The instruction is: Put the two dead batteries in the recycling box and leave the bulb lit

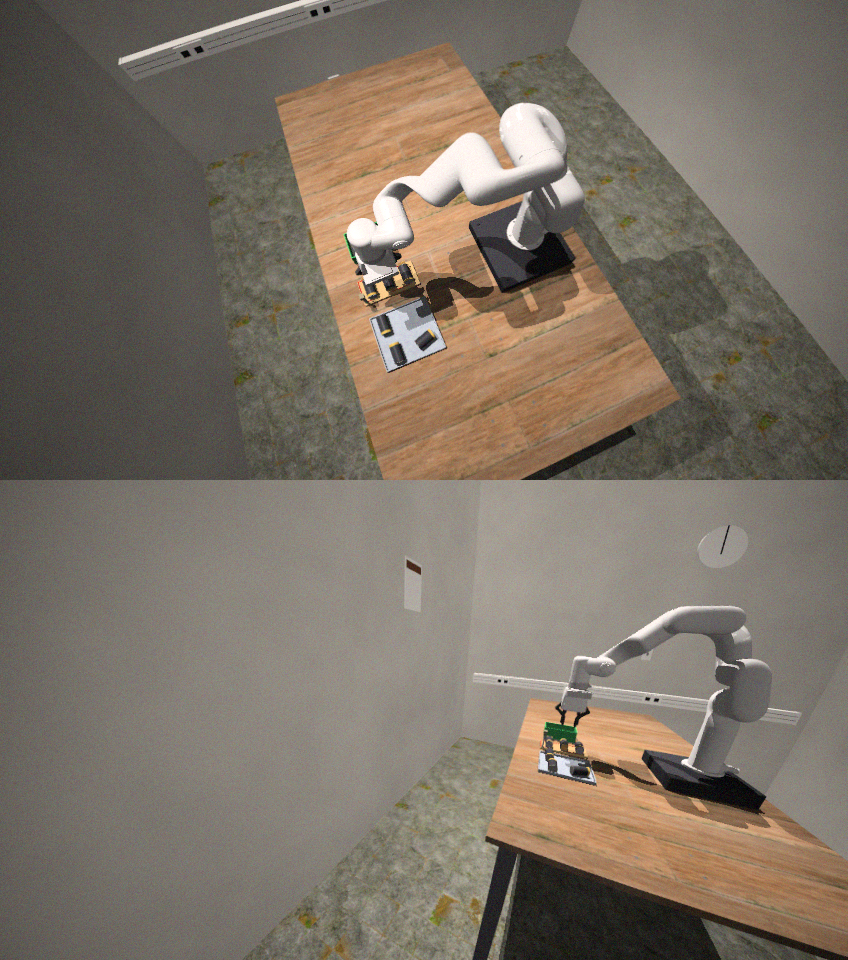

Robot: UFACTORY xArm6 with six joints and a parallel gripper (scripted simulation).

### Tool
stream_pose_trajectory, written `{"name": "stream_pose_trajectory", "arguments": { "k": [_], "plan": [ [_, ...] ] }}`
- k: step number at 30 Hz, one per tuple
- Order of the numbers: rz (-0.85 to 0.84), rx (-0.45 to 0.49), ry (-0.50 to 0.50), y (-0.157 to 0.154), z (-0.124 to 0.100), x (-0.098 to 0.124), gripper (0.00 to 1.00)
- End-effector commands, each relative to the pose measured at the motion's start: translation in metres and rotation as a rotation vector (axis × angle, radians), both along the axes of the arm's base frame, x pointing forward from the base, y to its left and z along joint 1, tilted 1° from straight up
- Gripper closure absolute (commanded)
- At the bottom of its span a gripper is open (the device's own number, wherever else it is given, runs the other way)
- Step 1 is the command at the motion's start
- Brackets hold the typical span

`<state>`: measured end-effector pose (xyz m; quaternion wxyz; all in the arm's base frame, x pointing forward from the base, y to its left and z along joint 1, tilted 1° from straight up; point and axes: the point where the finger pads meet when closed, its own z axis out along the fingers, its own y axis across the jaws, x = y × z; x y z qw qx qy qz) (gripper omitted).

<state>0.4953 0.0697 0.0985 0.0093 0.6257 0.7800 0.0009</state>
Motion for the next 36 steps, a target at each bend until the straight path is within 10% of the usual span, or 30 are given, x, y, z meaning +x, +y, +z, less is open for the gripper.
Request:
{"name": "stream_pose_trajectory", "arguments": {
  "k": [1,36],
  "plan": [
    [0.0,0.0,0.0,0.0001,0.0164,-0.0005,0.49],
    [-0.003,0.0,0.0,-0.0008,0.0112,-0.0022,0.49]
  ]
}}
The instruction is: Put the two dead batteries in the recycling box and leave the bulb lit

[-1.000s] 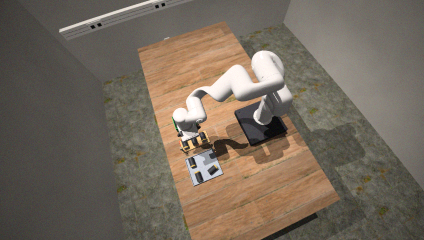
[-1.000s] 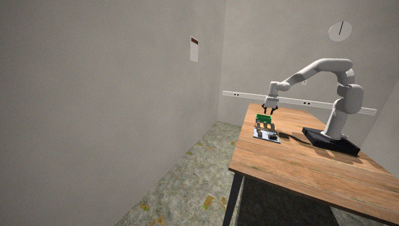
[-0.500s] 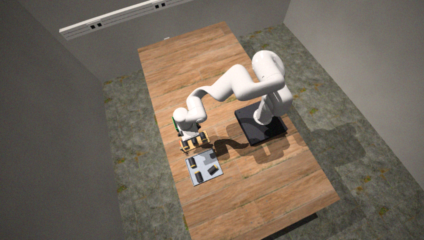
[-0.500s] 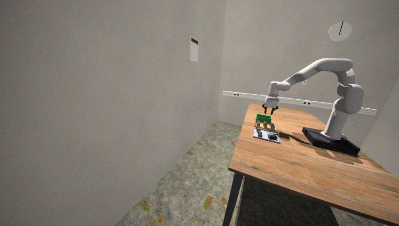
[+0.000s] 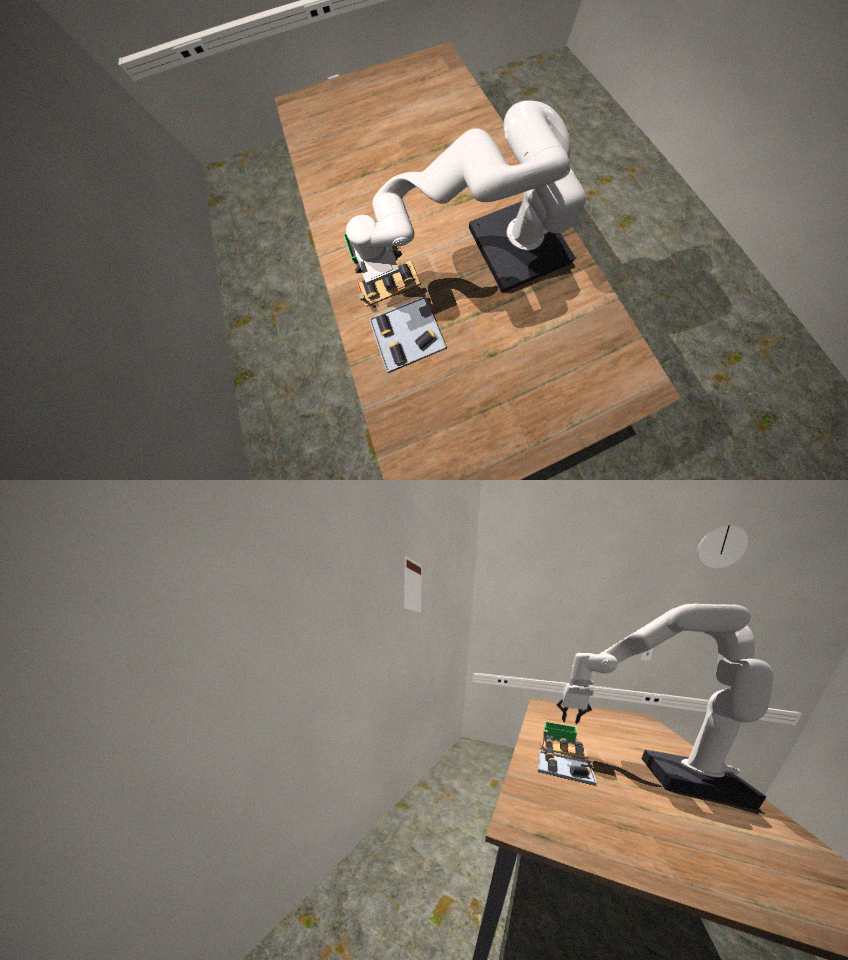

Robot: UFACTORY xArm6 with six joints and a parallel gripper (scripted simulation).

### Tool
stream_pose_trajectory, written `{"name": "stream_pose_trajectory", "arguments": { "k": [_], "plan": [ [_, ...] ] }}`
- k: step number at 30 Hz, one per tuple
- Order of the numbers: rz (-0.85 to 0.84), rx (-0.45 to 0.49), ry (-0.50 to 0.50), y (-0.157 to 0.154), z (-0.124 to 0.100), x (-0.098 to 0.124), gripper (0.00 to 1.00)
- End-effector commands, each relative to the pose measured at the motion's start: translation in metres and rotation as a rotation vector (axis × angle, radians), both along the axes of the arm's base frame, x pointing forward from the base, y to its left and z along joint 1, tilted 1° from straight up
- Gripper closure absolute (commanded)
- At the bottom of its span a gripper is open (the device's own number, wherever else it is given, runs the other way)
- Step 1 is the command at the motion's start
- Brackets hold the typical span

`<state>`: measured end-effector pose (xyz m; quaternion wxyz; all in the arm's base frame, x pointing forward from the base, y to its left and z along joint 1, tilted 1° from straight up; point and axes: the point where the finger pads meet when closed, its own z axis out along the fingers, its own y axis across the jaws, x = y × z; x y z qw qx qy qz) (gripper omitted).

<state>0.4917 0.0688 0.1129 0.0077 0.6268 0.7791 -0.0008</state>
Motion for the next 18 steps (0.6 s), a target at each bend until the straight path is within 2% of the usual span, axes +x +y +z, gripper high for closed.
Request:
{"name": "stream_pose_trajectory", "arguments": {
  "k": [1,2,4,6,8,18],
  "plan": [
    [0.0,0.001,-0.004,0.0,-0.012,0.002,0.49],
    [0.0,0.001,-0.004,0.0,-0.025,0.002,0.49],
    [0.0,0.001,-0.004,0.0,-0.025,0.002,0.49],
    [0.0,0.001,-0.004,0.0,-0.053,0.002,0.49],
    [0.0,0.001,-0.004,-0.001,-0.067,0.002,0.49],
    [0.0,0.001,-0.004,-0.001,-0.068,0.002,0.49]
  ]
}}
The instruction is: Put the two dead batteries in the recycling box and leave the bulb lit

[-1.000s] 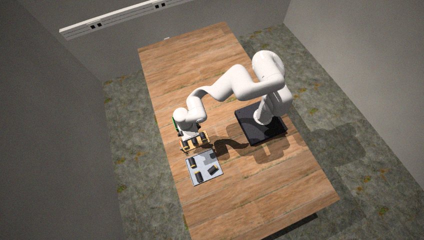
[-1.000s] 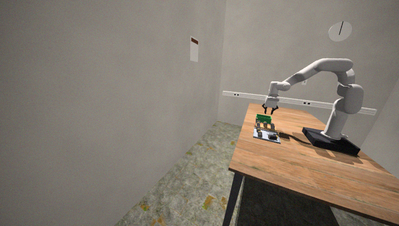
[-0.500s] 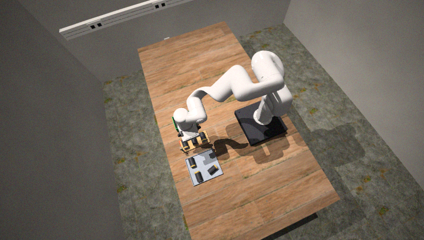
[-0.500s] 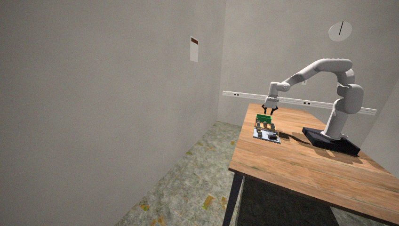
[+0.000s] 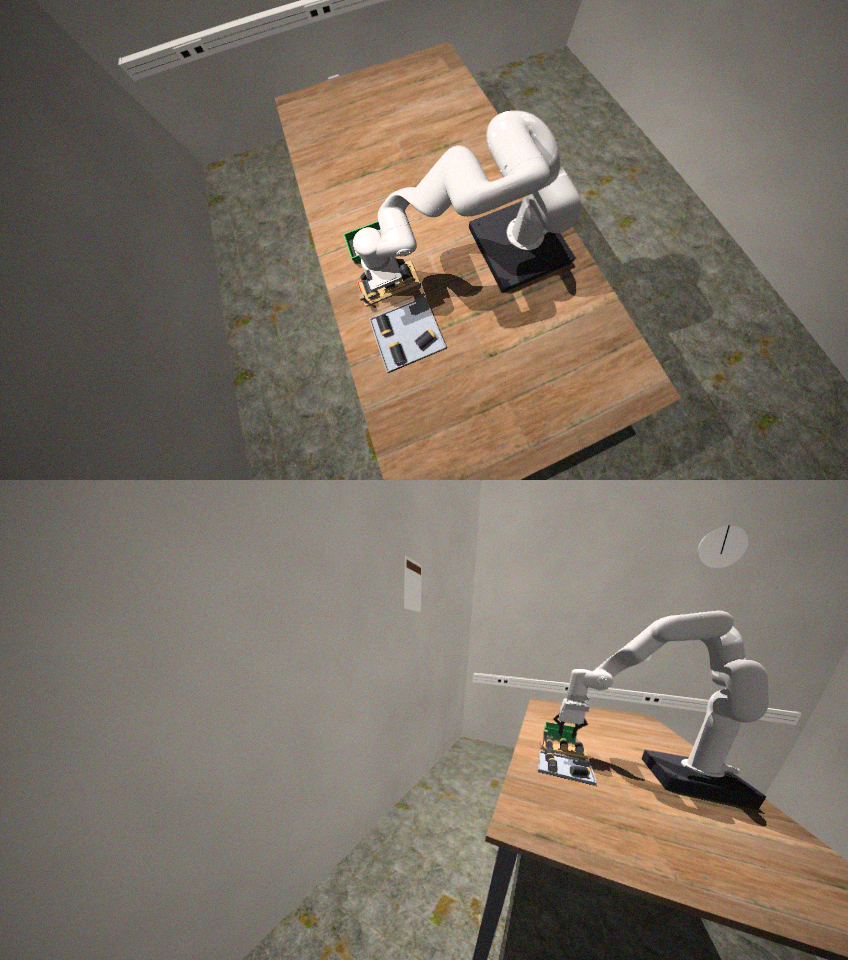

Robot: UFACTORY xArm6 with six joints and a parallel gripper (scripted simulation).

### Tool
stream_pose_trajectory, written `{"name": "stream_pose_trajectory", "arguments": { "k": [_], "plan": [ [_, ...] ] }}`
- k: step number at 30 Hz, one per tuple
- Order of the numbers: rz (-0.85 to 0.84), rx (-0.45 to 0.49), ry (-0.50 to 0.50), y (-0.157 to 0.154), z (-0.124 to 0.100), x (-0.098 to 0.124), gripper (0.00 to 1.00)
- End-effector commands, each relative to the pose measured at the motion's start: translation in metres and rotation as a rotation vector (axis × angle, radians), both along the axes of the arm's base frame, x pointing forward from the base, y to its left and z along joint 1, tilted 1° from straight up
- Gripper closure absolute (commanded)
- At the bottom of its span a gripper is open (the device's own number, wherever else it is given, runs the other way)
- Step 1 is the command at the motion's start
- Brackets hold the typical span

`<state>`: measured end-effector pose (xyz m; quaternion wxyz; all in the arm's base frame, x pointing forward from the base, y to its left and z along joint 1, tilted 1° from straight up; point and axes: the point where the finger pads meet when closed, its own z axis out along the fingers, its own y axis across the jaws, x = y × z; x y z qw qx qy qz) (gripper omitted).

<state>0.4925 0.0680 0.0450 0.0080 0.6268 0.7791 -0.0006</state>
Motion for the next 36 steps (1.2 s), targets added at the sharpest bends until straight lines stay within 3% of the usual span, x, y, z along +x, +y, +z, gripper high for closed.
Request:
{"name": "stream_pose_trajectory", "arguments": {
  "k": [1,24,36],
  "plan": [
    [0.0,0.001,-0.004,0.0,0.0,0.002,0.49],
    [0.0,0.001,-0.004,0.0,-0.001,0.003,0.49],
    [0.0,0.001,-0.004,0.0,-0.035,0.004,0.49]
  ]
}}
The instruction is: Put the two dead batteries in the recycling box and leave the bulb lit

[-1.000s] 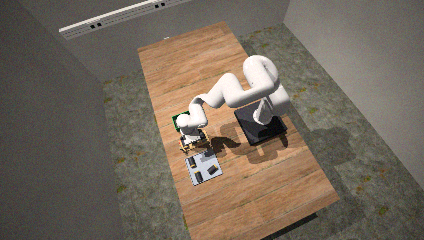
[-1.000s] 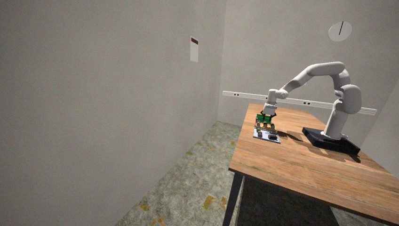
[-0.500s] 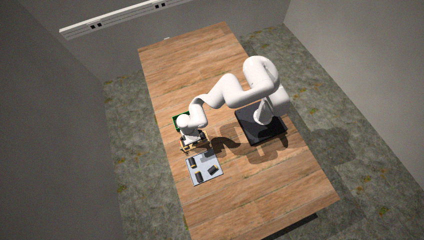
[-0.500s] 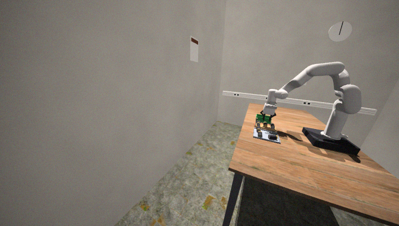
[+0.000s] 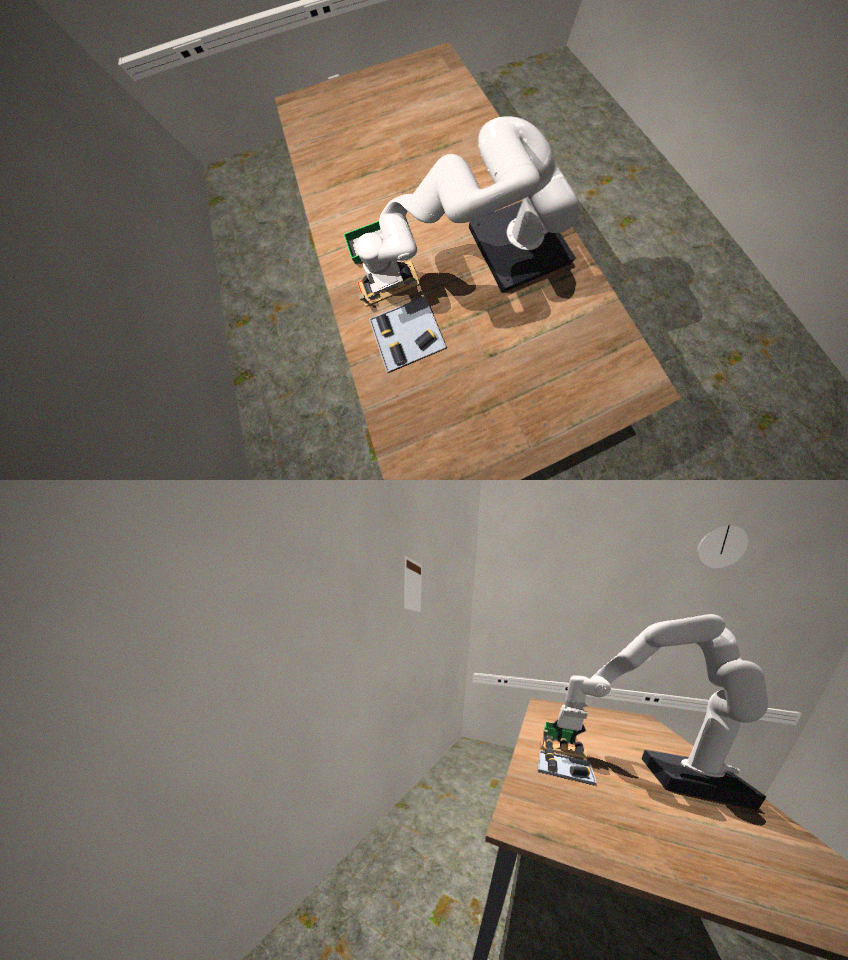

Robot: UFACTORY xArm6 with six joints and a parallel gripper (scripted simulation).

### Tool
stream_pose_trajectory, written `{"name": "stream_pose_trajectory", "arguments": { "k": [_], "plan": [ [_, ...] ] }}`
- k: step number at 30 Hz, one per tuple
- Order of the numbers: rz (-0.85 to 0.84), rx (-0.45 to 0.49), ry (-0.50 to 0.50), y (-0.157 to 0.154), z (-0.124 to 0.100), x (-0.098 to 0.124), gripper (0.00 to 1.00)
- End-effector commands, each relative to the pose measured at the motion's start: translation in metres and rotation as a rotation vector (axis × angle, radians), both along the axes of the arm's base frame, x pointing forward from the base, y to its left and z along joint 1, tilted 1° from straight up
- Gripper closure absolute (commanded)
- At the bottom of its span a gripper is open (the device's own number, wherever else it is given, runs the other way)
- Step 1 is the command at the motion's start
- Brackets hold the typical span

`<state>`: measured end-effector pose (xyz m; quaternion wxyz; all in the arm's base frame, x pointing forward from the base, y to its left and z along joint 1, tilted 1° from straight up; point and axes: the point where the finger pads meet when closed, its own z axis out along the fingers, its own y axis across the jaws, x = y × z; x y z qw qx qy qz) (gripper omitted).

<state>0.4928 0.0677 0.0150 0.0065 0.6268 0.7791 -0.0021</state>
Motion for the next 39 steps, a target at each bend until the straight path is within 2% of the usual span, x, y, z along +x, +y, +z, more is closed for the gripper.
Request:
{"name": "stream_pose_trajectory", "arguments": {
  "k": [1,23,24,39],
  "plan": [
    [0.0,0.001,-0.008,0.0,-0.005,0.003,0.49],
    [0.0,0.001,-0.008,0.0,-0.015,0.004,0.49],
    [0.0,0.001,-0.008,0.0,-0.015,0.004,0.72],
    [0.0,0.001,-0.008,0.0,-0.015,0.004,0.72]
  ]
}}
